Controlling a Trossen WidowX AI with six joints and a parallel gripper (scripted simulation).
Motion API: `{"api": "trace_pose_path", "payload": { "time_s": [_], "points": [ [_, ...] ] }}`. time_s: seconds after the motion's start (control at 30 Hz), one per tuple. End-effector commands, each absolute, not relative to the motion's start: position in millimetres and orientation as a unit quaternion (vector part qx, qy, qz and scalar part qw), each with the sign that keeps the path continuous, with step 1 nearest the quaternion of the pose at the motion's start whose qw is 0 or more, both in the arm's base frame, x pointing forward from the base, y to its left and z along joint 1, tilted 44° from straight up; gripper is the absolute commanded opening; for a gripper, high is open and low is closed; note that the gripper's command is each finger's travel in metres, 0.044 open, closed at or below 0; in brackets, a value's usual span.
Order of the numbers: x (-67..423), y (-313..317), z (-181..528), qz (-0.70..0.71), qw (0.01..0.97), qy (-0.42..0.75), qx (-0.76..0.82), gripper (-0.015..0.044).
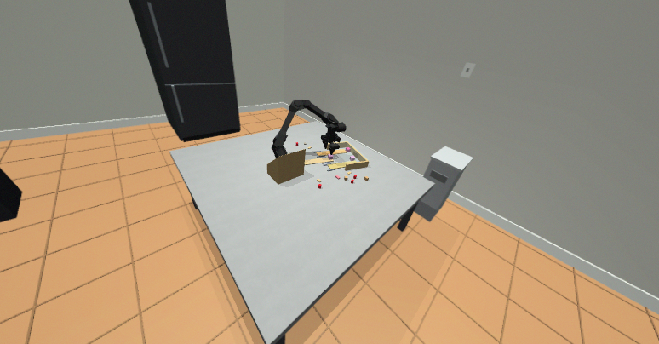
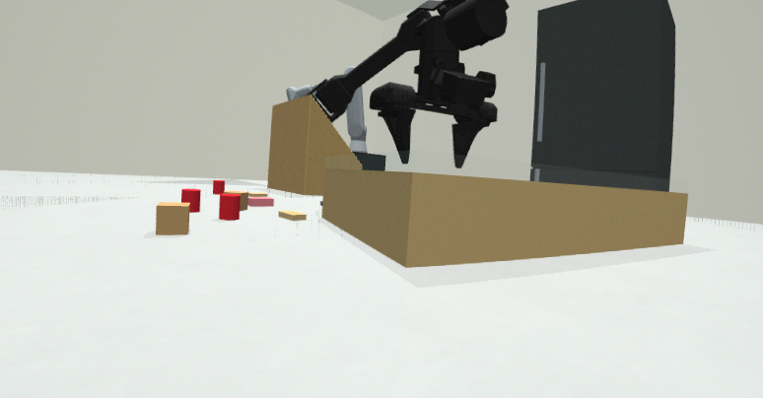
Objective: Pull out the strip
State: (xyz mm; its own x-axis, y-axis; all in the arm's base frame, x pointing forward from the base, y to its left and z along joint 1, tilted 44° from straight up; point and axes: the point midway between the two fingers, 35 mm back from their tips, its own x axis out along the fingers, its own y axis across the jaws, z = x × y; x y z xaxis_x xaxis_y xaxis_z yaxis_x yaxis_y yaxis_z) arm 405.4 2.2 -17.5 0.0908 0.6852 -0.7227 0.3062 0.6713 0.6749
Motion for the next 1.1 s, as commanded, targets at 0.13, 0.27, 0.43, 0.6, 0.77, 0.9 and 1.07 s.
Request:
{"api": "trace_pose_path", "payload": {
  "time_s": [0.13,0.27,0.43,0.6,0.77,0.9,1.07],
  "points": [
    [426.2,-6.8,-24.4,0.149,0.636,0.659,0.374,0.0414],
    [426.9,-3.3,-28.1,0.149,0.636,0.659,0.374,0.0309],
    [428.0,2.3,-34.0,0.149,0.636,0.659,0.374,0.0250],
    [428.9,8.0,-39.9,0.149,0.636,0.659,0.374,0.0250],
    [429.6,13.8,-45.7,0.149,0.636,0.658,0.374,0.0250],
    [430.1,18.4,-50.4,0.149,0.636,0.658,0.374,0.0250],
    [430.5,24.2,-56.1,0.150,0.636,0.658,0.374,0.0250]
  ]
}}
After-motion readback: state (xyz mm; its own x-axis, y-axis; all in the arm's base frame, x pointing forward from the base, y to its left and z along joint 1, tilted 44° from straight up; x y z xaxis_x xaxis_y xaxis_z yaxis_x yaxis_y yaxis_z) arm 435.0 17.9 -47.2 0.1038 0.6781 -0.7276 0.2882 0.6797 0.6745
